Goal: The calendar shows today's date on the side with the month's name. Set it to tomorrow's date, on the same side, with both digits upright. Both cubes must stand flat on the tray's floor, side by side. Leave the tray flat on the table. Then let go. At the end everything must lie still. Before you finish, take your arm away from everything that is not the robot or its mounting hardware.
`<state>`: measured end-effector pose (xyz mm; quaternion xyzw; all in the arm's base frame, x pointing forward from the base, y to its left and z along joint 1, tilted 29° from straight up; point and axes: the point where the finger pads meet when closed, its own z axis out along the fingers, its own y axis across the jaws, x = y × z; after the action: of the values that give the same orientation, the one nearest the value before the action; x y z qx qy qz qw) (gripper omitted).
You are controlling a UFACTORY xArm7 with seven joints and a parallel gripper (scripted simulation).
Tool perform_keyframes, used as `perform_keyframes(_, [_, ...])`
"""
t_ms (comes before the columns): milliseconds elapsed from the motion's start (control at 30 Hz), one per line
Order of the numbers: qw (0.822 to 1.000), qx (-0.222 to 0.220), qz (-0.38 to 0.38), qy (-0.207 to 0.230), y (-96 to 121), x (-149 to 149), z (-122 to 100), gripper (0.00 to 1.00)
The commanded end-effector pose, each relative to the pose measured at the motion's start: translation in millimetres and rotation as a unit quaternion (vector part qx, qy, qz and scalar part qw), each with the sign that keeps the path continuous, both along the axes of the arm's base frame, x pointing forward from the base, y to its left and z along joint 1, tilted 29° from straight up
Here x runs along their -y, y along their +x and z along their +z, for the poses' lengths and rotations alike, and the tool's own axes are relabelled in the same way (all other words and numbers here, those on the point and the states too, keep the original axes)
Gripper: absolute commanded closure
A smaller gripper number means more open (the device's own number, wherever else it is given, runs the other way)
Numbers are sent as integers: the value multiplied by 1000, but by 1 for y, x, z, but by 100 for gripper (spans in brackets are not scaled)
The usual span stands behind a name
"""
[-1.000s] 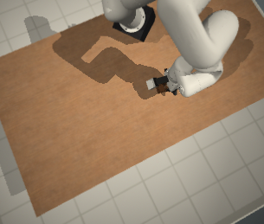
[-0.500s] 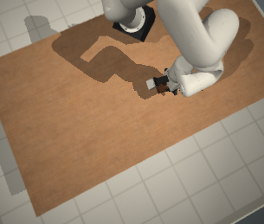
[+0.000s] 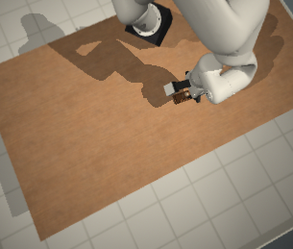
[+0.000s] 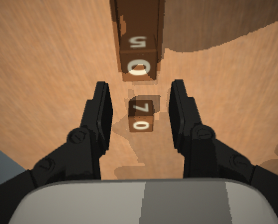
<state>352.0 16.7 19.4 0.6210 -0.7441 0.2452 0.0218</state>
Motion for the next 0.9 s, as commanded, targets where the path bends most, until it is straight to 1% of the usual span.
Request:
perform_keyframes(0, [1000, 2, 0, -2, -5, -9, 20, 51])
perform_keyframes(133, [1000, 2, 0, -2, -8, -12, 29, 51])
perform_keyframes(267, [1000, 2, 0, -2, -8, -13, 30, 51])
perform_keyframes(300, [1000, 2, 0, -2, -8, -13, 30, 0])
perform_keyframes(867, [1000, 2, 0, -2, -8, -13, 30, 0])
